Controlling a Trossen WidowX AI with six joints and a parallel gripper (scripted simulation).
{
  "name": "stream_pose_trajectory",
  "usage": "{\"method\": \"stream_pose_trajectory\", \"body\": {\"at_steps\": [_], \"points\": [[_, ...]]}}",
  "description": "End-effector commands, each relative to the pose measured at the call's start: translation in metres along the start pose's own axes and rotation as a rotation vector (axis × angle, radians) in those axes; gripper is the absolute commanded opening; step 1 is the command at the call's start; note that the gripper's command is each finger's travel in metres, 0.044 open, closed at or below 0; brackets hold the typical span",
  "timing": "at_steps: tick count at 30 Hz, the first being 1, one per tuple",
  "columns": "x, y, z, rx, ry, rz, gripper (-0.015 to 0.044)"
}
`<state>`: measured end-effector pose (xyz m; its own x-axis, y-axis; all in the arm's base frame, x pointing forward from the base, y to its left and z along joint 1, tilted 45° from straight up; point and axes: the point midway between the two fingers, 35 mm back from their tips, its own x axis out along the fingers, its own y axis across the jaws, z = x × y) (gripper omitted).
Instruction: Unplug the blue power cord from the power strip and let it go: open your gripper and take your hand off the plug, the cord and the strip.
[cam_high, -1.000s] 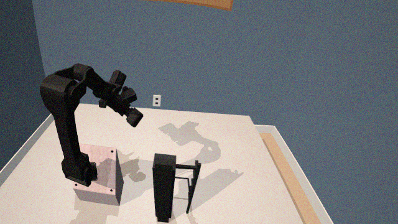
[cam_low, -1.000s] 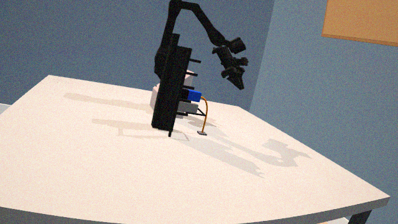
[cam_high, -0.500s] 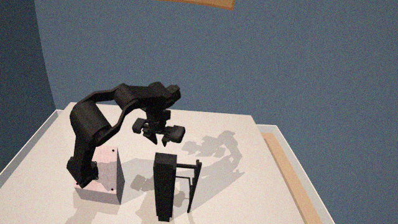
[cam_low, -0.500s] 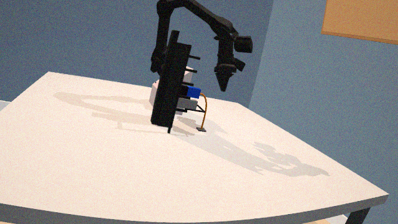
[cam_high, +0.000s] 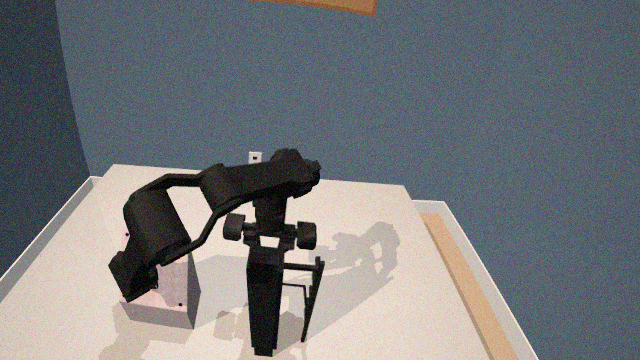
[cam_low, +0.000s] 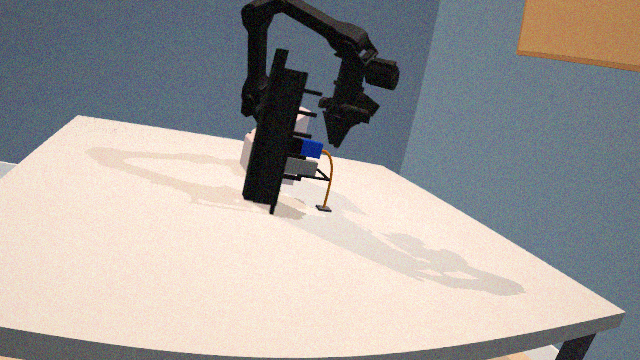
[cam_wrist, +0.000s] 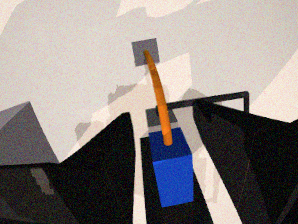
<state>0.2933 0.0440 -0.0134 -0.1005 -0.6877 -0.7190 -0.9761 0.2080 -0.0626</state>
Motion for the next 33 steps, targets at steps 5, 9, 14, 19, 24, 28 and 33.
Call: {"method": "stream_pose_trajectory", "body": {"at_steps": [5, 9, 14, 19, 24, 28, 33], "points": [[-0.001, -0.002, -0.009, -0.009, 0.002, -0.002, 0.016], [-0.001, -0.003, -0.016, -0.009, 0.002, -0.002, 0.016], [-0.001, -0.003, -0.024, -0.009, 0.003, -0.002, 0.016], [-0.001, -0.003, -0.032, -0.01, 0.003, -0.002, 0.016], [-0.001, -0.003, -0.04, -0.01, 0.004, -0.002, 0.016], [-0.001, -0.003, -0.042, -0.01, 0.004, -0.002, 0.016], [0.002, -0.003, -0.042, -0.01, 0.004, -0.002, 0.016]]}}
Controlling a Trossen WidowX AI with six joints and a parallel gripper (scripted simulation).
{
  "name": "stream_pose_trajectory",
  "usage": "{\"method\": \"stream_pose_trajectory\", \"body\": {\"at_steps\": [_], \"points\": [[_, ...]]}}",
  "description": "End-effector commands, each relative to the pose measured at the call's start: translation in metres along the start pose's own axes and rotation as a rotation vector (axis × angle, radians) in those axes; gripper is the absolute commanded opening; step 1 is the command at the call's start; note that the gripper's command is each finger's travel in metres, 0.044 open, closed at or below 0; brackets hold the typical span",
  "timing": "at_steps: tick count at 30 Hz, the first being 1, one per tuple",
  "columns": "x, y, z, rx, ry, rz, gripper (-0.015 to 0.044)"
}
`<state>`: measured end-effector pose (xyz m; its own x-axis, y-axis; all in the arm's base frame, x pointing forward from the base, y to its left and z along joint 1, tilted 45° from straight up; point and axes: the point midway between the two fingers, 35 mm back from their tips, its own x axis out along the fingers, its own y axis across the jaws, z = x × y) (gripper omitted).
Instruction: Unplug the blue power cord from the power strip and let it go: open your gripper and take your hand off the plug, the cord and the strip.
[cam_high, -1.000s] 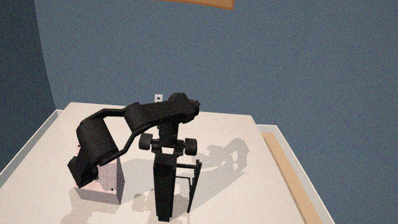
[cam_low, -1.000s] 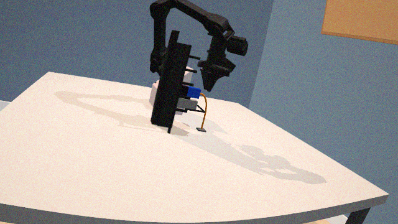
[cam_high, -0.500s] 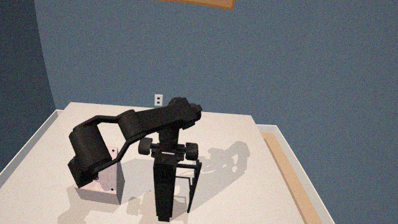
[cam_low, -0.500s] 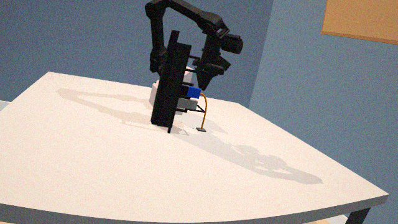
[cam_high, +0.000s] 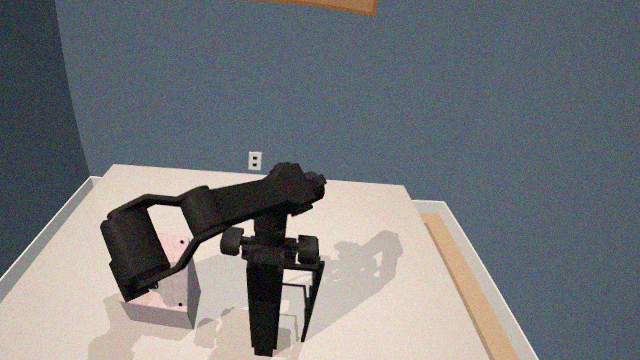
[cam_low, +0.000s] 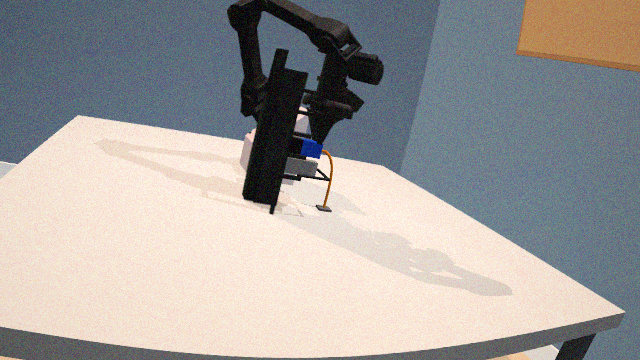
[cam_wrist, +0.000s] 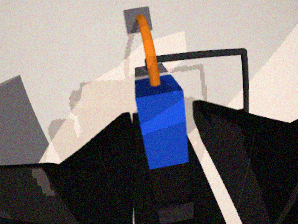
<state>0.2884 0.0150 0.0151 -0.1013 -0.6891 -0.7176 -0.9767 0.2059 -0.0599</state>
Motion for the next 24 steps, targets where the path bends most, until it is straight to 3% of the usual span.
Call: {"method": "stream_pose_trajectory", "body": {"at_steps": [1, 8, 12, 24], "points": [[0.0037, 0.0001, -0.001, -0.006, 0.002, -0.003, 0.016], [0.011, 0.0001, -0.0011, -0.006, 0.003, -0.003, 0.016], [0.0087, -0.0003, -0.0013, 0.003, 0.0, 0.001, 0.0055], [0.0085, -0.0006, 0.0013, 0.003, 0.0, 0.0, 0.0]]}}
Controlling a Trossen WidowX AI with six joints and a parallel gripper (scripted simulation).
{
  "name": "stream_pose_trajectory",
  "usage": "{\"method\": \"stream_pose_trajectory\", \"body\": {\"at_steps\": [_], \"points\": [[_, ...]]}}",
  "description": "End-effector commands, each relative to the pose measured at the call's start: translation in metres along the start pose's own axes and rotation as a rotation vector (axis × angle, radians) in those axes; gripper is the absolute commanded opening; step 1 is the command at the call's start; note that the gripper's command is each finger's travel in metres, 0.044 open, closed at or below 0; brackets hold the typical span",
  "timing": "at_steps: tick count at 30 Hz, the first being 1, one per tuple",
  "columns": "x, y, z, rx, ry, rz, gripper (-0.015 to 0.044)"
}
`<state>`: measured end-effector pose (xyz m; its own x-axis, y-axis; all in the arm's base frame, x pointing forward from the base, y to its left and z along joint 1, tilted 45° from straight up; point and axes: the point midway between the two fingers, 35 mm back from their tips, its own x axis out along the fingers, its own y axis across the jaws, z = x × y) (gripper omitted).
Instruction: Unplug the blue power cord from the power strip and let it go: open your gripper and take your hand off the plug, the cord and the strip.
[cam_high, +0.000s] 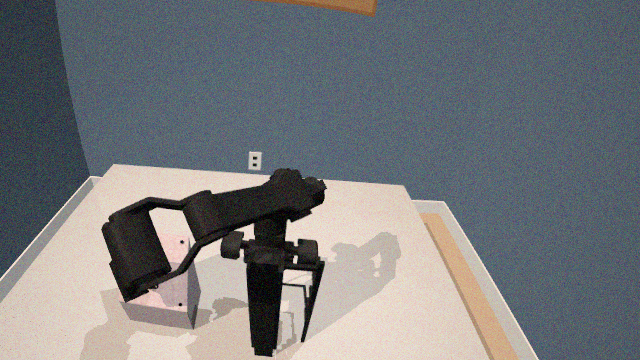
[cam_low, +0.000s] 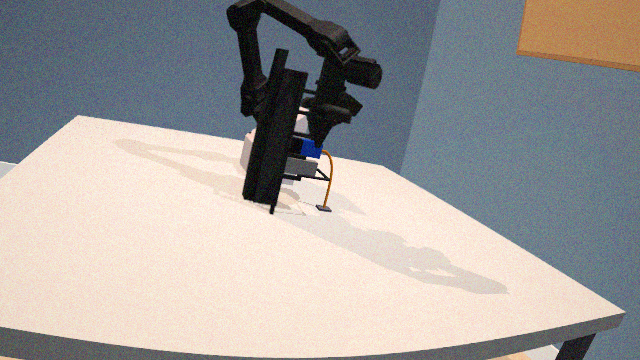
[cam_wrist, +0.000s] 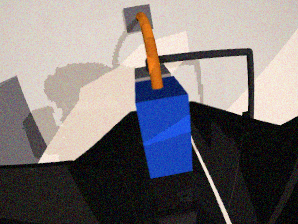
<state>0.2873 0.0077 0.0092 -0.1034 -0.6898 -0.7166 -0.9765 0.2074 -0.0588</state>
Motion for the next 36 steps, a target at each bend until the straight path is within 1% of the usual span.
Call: {"method": "stream_pose_trajectory", "body": {"at_steps": [1, 36], "points": [[-0.001, -0.001, 0.004, 0.002, -0.002, -0.002, 0.0], [-0.008, -0.001, 0.06, -0.004, -0.005, -0.004, 0.0]]}}
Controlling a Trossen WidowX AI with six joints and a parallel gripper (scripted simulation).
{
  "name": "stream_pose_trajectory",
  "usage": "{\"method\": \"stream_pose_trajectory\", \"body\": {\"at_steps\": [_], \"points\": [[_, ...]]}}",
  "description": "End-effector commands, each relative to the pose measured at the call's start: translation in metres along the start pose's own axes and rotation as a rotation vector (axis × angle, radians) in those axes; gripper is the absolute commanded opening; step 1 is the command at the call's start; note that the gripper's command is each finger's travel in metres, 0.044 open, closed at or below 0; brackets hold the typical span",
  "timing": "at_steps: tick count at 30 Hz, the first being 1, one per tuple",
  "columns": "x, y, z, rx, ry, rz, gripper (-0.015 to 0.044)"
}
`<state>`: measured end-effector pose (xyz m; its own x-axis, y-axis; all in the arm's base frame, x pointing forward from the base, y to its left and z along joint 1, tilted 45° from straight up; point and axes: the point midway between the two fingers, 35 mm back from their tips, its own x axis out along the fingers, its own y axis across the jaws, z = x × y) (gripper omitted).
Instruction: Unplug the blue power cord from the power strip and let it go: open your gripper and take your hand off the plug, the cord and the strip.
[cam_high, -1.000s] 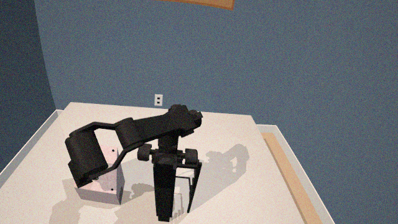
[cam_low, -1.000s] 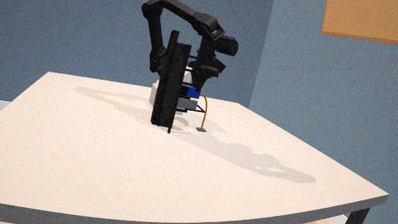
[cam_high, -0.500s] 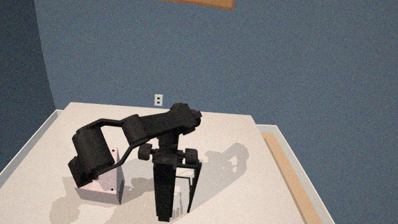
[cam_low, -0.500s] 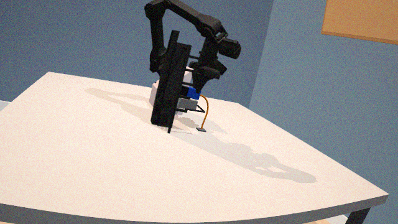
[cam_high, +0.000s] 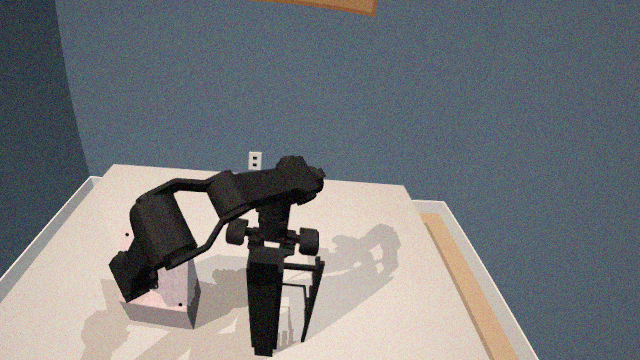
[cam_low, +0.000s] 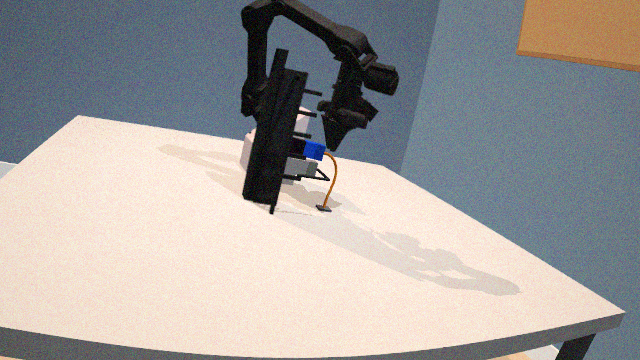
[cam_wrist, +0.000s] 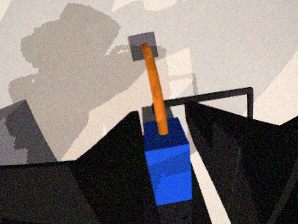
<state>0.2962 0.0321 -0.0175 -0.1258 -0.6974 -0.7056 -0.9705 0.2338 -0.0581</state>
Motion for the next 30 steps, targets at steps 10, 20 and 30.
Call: {"method": "stream_pose_trajectory", "body": {"at_steps": [10, 20, 30], "points": [[-0.003, 0.001, 0.01, -0.008, -0.019, -0.006, 0.016], [-0.012, 0.002, 0.011, -0.024, -0.02, -0.024, 0.016], [-0.012, 0.001, 0.004, -0.025, -0.019, -0.024, 0.016]]}}
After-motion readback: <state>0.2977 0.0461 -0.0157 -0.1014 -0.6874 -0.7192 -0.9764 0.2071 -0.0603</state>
